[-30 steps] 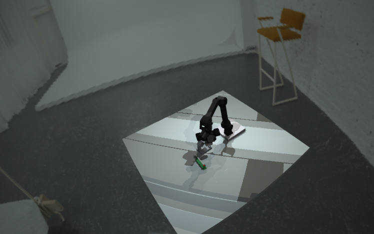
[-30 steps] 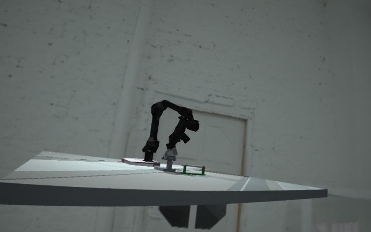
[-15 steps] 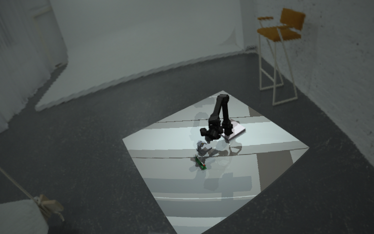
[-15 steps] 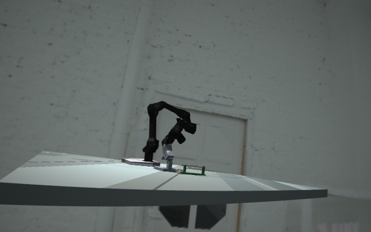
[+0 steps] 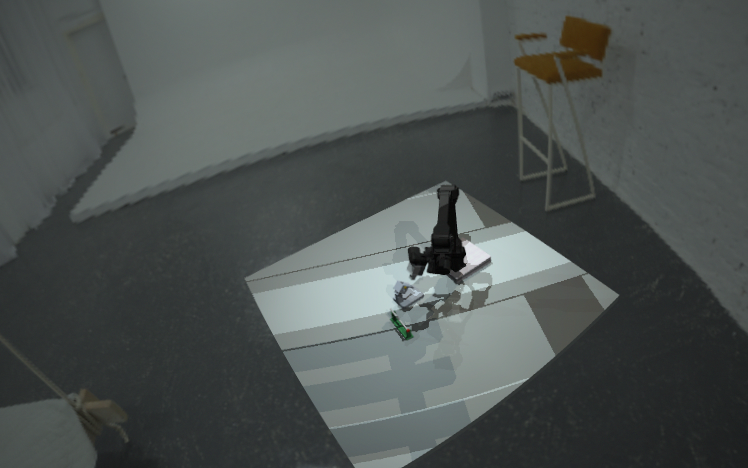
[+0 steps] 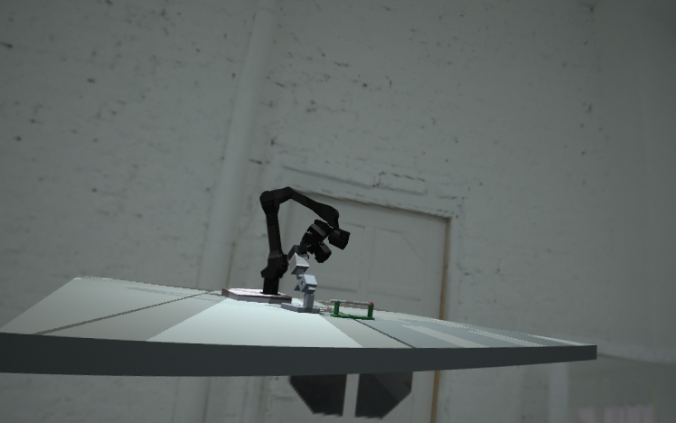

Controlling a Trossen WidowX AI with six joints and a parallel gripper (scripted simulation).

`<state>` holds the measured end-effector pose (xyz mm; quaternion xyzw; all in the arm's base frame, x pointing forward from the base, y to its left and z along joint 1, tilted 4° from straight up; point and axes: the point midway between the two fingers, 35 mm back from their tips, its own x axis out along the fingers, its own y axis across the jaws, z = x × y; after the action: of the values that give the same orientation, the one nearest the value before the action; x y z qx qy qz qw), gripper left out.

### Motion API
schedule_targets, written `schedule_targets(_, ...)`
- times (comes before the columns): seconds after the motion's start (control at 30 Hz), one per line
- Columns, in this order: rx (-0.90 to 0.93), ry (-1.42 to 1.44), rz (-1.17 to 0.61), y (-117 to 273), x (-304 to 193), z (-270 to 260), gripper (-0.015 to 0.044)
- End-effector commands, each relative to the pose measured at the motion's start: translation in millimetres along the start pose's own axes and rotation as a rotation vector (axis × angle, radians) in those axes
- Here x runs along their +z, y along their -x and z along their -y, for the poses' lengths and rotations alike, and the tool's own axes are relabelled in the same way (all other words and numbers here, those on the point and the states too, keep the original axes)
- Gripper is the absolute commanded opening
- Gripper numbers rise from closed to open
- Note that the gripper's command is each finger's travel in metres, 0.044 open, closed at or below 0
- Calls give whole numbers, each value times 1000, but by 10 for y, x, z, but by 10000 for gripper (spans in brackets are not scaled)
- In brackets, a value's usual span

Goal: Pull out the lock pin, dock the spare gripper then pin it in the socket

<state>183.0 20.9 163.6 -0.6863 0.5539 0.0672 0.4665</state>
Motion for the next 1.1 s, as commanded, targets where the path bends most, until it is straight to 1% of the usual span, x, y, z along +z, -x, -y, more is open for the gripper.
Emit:
schedule_targets(0.0, -95, -27, 0, 29, -74, 26, 0)
schedule_targets(0.23, -242, -56, 11, 62, -149, 35, 0)
schedule_targets(0.57, -245, -57, 20, 46, -129, 46, 0)
schedule_targets(1.07, -249, -65, 49, -98, 6, 106, 0)
